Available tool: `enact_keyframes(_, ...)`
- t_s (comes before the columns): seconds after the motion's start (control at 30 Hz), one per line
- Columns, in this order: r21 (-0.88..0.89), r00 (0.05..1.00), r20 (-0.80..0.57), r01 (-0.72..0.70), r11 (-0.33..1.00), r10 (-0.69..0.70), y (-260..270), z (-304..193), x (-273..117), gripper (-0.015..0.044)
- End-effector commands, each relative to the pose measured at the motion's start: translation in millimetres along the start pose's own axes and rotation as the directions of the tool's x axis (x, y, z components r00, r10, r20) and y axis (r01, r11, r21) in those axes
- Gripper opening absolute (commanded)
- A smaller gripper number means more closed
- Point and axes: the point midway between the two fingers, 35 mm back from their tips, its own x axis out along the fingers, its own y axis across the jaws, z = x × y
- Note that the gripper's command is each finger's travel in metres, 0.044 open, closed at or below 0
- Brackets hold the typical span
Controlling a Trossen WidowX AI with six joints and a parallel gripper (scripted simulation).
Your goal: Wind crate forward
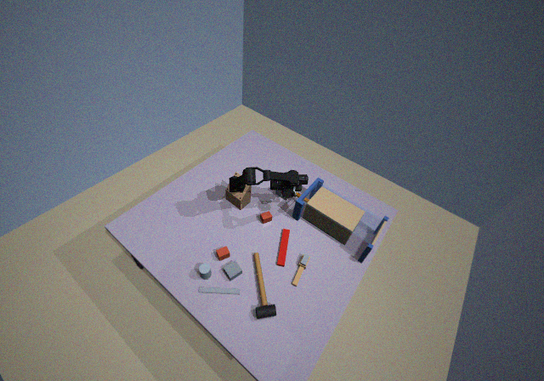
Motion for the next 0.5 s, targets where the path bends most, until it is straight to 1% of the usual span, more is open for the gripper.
enact_keyframes(0.0,0.012,0.999,0.008,-0.042,0.999,0.042,20.2,5.3,-0.6,0.0)
enact_keyframes(0.47,0.012,0.999,0.008,-0.043,0.999,0.043,40.0,4.6,-1.2,0.0)
